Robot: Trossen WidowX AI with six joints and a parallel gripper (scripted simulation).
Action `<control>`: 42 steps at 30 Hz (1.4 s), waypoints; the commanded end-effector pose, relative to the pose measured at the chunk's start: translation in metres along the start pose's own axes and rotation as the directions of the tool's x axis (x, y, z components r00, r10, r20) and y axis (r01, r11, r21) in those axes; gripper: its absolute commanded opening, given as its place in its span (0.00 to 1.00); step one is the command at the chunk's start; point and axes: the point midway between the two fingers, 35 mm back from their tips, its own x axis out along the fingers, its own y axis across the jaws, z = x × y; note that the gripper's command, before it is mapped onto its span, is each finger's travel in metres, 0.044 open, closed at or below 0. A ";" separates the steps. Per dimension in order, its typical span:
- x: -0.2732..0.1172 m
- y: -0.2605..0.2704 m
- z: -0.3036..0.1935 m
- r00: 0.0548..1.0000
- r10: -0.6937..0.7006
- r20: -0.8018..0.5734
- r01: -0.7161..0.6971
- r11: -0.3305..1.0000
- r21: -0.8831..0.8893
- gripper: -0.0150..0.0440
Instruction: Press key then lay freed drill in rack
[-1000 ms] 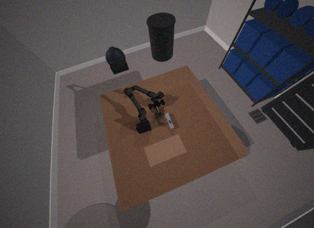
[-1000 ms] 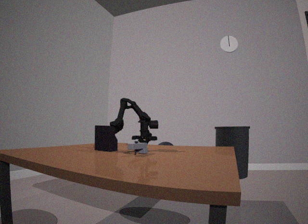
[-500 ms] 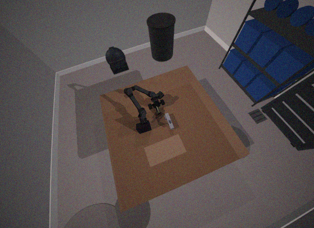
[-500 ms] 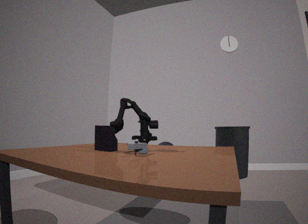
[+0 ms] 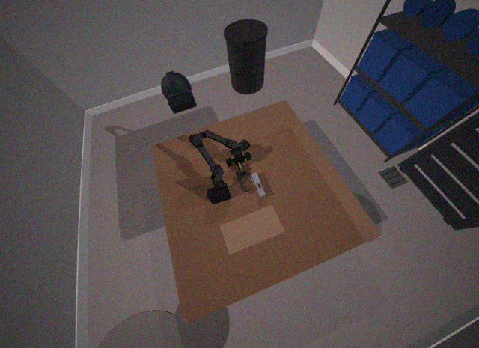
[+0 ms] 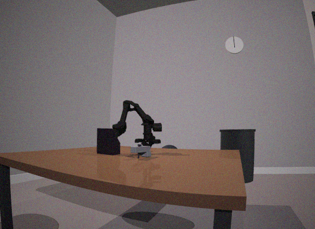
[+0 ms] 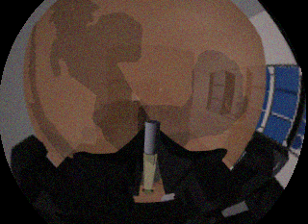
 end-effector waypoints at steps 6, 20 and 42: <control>0.000 0.001 -0.008 1.000 -0.002 -0.025 0.003 1.000 0.013 0.25; 0.000 0.001 -0.008 1.000 -0.002 -0.025 0.003 1.000 0.013 0.25; -0.009 0.000 0.000 1.000 -0.002 -0.012 0.002 1.000 0.006 1.00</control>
